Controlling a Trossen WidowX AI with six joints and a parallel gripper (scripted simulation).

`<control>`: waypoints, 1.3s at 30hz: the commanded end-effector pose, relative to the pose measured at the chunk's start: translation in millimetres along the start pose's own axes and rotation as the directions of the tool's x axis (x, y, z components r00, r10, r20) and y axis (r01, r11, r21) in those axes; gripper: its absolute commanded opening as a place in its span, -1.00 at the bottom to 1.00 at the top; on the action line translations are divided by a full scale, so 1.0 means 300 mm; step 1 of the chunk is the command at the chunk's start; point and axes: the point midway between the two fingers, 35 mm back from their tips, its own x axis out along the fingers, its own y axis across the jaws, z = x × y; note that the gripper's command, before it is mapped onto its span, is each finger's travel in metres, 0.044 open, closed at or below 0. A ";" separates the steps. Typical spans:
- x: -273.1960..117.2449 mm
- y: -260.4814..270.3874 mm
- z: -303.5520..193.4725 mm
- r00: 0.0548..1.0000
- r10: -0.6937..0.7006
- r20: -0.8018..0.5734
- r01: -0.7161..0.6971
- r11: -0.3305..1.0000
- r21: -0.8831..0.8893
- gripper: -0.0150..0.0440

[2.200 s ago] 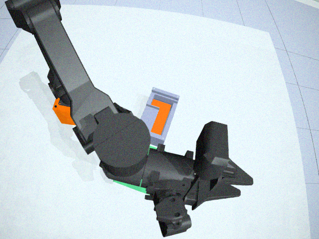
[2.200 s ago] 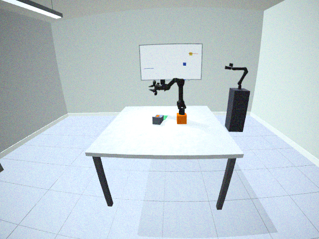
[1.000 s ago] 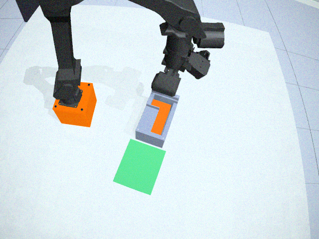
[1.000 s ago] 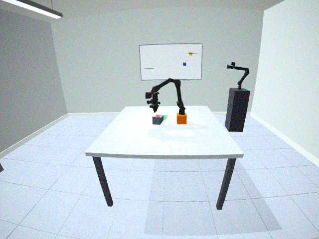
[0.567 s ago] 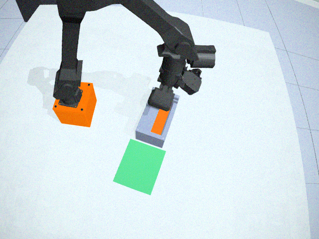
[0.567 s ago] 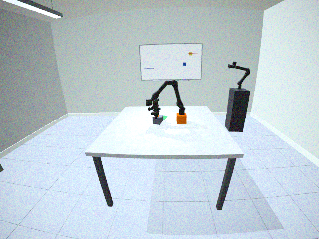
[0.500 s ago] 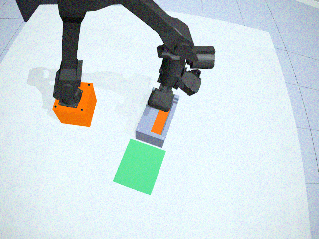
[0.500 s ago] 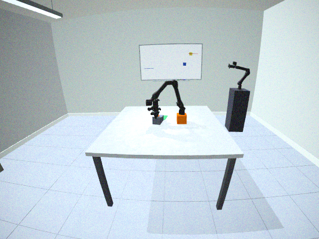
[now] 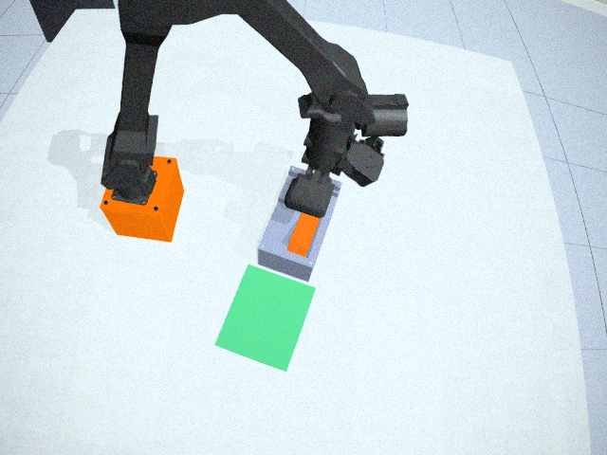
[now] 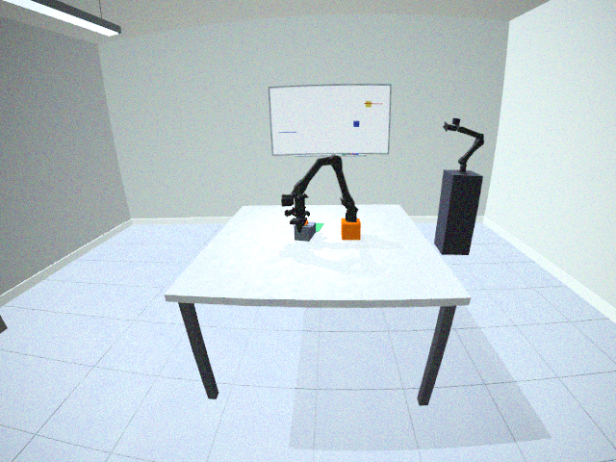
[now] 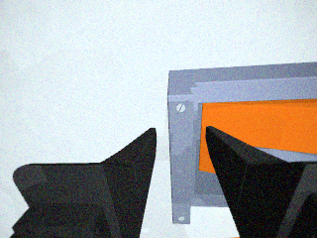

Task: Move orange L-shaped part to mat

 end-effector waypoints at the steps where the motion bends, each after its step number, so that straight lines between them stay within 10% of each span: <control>1: 0.031 -0.006 -0.008 1.000 -0.008 -0.009 0.008 1.000 -0.004 0.12; 39: 0.001 0.034 -0.007 1.000 -0.007 -0.009 0.007 1.000 -0.004 0.12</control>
